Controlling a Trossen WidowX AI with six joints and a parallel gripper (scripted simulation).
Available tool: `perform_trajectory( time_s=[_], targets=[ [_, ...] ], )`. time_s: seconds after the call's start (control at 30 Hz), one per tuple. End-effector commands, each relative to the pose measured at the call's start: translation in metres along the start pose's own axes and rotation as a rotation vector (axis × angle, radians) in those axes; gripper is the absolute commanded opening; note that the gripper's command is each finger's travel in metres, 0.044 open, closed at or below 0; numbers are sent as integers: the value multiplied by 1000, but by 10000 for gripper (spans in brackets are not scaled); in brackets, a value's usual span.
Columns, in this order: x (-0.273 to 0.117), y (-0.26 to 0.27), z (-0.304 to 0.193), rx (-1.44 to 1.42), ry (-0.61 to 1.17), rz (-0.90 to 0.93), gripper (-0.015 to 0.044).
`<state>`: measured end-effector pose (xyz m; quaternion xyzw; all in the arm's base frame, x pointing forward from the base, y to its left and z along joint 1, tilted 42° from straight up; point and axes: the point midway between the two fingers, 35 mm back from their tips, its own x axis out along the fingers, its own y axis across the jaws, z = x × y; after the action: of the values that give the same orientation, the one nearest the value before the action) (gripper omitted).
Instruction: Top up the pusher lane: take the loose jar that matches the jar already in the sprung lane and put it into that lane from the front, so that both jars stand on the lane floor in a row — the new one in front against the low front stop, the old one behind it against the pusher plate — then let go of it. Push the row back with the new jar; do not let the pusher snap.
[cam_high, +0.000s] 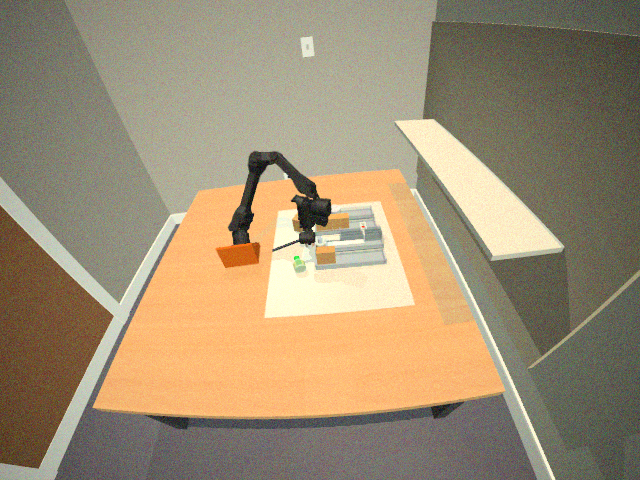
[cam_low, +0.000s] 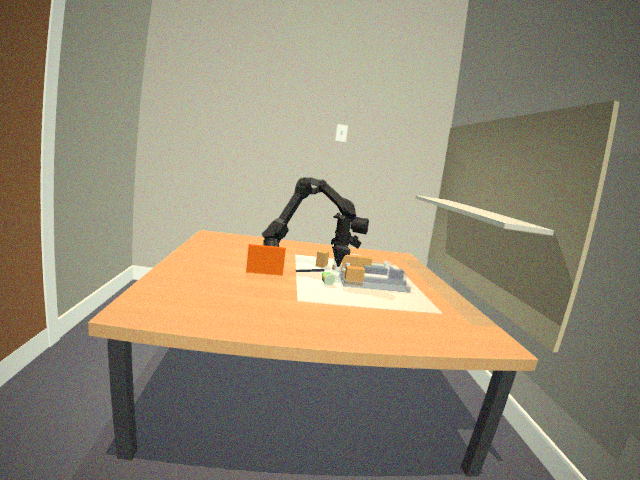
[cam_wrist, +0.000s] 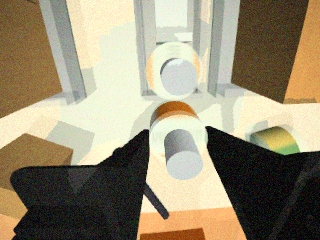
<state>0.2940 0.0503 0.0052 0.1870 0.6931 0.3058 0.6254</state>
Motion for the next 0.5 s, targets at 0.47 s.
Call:
perform_trajectory(
  time_s=[0.47],
  targets=[
    [0,0,11,3,-3,3,0]
  ],
)
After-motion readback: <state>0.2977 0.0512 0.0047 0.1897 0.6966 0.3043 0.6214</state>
